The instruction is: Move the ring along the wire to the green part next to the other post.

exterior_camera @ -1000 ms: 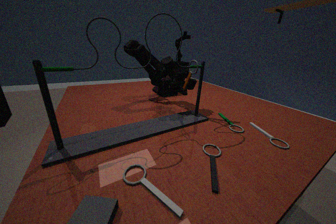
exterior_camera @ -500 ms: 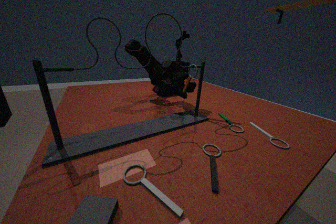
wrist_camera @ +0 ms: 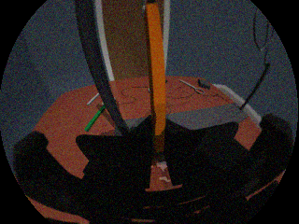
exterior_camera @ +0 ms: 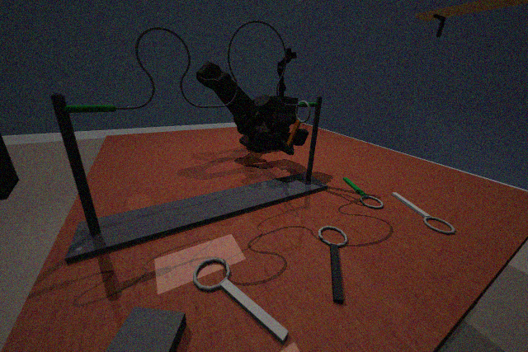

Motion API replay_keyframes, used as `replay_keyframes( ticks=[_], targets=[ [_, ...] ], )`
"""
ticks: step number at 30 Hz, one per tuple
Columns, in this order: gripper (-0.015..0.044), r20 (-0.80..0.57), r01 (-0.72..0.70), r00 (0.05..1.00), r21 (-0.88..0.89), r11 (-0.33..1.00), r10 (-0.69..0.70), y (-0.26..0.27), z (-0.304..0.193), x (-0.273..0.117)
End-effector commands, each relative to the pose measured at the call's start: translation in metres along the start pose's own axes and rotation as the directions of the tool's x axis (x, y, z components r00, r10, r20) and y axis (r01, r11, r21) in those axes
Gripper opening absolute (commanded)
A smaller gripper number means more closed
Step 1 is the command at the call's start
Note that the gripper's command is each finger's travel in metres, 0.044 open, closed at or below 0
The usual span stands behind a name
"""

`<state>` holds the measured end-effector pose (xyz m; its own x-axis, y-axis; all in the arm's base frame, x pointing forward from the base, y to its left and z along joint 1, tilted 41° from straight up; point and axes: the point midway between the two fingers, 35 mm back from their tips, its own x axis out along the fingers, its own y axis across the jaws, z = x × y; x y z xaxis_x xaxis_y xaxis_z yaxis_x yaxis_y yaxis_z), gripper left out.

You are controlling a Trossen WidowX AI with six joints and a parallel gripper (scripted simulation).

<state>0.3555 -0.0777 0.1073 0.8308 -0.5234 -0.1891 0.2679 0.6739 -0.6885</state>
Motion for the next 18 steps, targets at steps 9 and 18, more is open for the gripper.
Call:
replay_keyframes(
  ticks=[9, 18],
  targets=[
    [0.006, 0.0, 0.0, 1.0, 0.0, 1.0, 0.0, 0.0, 0.0, 0.0],
    [0.016, -0.001, -0.002, 1.0, -0.001, 1.0, 0.002, 0.0, 0.001, -0.013]
  ],
)
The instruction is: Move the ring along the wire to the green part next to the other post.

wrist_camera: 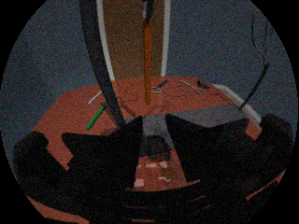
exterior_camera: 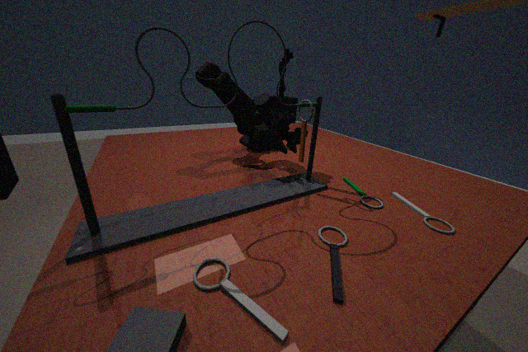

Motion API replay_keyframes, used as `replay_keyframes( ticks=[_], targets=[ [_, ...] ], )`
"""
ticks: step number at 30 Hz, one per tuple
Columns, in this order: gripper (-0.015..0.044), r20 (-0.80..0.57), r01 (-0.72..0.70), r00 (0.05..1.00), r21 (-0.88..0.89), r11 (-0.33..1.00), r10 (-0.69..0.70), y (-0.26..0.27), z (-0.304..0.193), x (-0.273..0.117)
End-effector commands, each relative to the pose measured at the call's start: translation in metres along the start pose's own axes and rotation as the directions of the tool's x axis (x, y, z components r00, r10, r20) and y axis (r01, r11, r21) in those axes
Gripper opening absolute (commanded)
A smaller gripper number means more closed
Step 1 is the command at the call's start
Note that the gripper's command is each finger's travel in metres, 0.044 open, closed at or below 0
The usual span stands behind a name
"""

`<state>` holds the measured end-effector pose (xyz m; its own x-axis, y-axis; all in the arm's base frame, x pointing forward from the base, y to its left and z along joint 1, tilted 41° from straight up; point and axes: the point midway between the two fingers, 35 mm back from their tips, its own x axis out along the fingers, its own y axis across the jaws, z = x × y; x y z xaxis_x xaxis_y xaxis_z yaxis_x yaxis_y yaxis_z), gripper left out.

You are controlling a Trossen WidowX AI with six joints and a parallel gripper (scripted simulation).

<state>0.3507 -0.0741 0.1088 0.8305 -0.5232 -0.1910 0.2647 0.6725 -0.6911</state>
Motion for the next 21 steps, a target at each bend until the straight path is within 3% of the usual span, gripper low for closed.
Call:
replay_keyframes(
  ticks=[1, 12, 21],
  targets=[
    [0.016, 0.001, -0.001, 1.0, 0.003, 1.0, 0.001, 0.0, 0.001, -0.01],
    [0.016, 0.001, -0.003, 1.0, 0.0, 1.0, 0.003, 0.001, -0.001, -0.042],
    [0.016, 0.001, -0.004, 1.0, 0.0, 1.0, 0.004, 0.001, -0.001, -0.044]
  ],
)
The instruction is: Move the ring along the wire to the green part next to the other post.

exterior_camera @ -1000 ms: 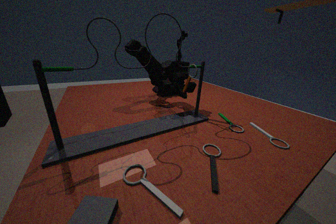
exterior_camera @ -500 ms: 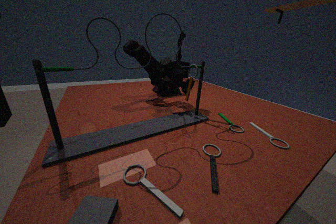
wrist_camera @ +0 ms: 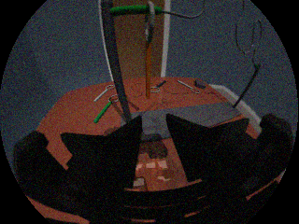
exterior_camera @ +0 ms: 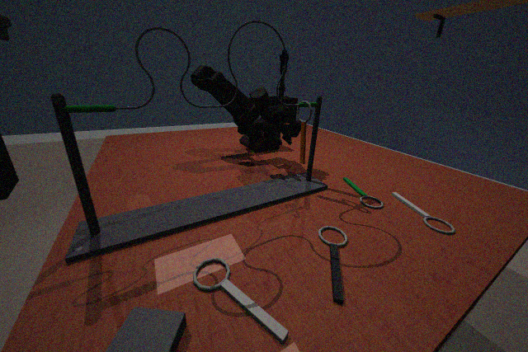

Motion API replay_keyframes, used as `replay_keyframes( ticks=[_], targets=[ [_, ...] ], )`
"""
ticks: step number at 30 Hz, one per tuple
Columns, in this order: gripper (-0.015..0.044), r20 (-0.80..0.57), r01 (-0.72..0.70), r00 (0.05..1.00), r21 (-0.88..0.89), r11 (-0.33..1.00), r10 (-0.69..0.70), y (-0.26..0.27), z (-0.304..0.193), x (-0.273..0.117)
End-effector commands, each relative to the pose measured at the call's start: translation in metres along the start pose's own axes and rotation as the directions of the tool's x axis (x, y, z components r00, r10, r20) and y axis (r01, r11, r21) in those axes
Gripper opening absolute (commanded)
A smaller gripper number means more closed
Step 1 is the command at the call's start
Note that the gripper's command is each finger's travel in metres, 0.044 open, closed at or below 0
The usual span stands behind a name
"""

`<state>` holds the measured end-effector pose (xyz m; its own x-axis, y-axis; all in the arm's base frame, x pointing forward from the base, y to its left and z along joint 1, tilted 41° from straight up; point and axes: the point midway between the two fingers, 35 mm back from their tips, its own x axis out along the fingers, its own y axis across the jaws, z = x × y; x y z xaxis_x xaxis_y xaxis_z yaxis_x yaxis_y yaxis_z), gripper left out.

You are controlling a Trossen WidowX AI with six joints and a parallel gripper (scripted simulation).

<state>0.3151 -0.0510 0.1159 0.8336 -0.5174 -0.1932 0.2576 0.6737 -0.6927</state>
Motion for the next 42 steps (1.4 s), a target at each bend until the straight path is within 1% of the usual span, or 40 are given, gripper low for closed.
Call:
replay_keyframes(
  ticks=[1, 11, 13, 19, 22, 42],
  targets=[
    [0.016, -0.002, 0.003, 1.0, 0.004, 1.0, -0.003, 0.0, 0.0, -0.001],
    [0.016, -0.002, 0.003, 1.0, 0.004, 1.0, -0.003, 0.0, 0.0, -0.001],
    [0.0213, 0.0, -0.001, 1.0, 0.001, 1.0, 0.001, 0.0, 0.001, -0.005],
    [0.037, -0.001, -0.001, 1.0, 0.0, 1.0, 0.001, 0.0, 0.0, -0.046],
    [0.044, 0.0, -0.001, 1.0, -0.001, 1.0, 0.001, 0.0, -0.001, -0.051],
    [0.044, 0.0, -0.001, 1.0, -0.001, 1.0, 0.001, 0.0, -0.001, -0.051]
  ],
)
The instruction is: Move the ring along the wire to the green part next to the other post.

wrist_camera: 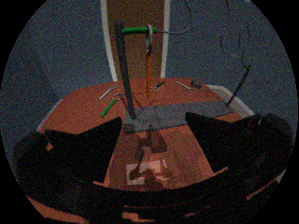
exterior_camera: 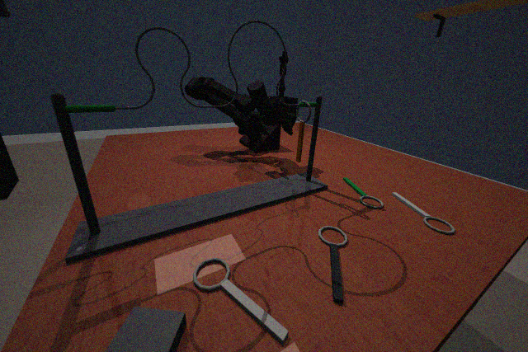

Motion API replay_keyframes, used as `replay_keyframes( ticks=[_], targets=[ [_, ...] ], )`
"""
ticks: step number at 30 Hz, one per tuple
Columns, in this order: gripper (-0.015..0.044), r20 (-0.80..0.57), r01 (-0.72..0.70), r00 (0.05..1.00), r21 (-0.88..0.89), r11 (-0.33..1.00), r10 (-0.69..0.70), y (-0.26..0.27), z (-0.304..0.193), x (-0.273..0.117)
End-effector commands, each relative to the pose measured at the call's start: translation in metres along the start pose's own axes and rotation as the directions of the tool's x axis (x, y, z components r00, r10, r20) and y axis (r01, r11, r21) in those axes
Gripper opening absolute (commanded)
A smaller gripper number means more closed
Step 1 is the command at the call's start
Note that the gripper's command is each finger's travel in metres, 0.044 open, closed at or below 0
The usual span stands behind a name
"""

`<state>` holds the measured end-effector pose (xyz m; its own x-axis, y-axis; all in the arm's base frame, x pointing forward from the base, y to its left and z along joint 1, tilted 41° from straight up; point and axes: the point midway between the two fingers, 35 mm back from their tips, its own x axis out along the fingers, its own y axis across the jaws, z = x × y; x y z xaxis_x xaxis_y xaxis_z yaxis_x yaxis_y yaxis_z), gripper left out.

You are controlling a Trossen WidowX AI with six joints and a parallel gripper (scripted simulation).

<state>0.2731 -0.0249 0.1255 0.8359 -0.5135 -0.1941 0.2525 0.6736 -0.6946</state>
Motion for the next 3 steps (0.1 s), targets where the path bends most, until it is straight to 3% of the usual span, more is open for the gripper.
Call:
replay_keyframes(
  ticks=[1, 3],
  targets=[
    [0.044, -0.003, 0.003, 1.0, 0.003, 1.0, -0.003, -0.0004, -0.0006, -0.0001],
    [0.044, -0.003, 0.003, 1.0, 0.003, 1.0, -0.003, -0.0004, -0.0006, -0.0001]
  ],
)
